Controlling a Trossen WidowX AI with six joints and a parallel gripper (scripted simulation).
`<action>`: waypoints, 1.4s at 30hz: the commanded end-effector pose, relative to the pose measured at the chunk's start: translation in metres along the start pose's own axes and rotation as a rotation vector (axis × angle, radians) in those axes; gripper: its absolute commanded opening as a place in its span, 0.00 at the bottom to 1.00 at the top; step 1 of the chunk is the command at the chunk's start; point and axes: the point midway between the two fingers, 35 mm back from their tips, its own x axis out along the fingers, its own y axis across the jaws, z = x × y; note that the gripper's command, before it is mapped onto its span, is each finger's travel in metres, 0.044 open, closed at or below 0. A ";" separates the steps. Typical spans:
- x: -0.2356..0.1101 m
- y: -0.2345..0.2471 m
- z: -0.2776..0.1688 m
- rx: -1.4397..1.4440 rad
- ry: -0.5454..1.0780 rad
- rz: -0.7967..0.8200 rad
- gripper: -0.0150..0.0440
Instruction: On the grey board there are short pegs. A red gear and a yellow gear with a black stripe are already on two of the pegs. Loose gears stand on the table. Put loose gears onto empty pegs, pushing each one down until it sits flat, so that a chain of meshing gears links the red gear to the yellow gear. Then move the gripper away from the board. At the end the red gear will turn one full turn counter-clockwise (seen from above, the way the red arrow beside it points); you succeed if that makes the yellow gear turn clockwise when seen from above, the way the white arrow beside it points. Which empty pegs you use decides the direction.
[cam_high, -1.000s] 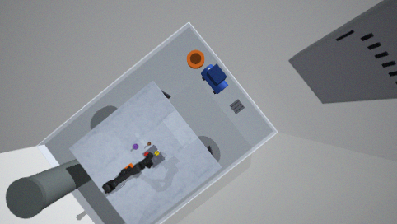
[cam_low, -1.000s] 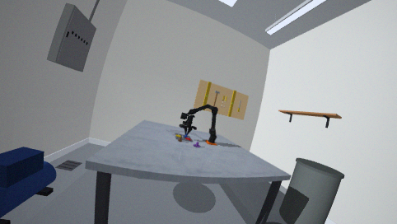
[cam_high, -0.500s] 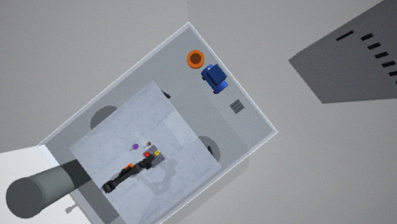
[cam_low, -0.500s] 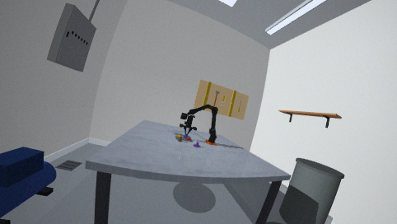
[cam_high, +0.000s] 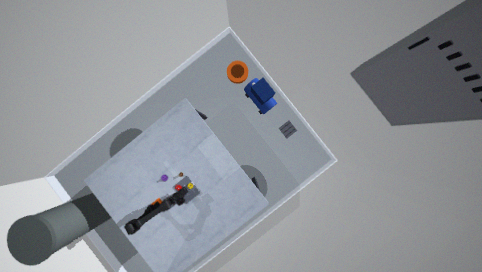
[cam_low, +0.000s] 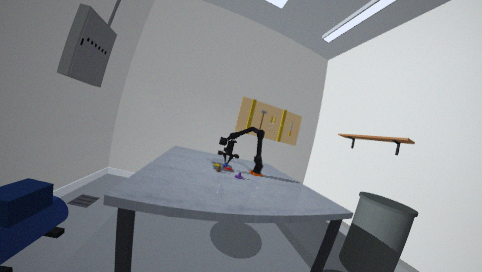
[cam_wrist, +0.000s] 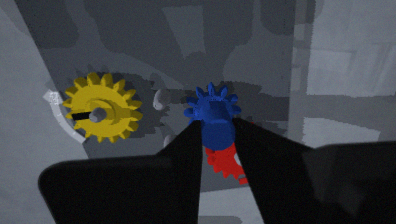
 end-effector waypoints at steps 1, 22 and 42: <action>0.002 0.000 0.000 -0.111 0.000 -0.002 0.25; 0.001 0.000 0.000 -0.248 0.000 -0.002 0.49; -0.042 0.038 -0.063 -0.734 0.004 0.005 0.76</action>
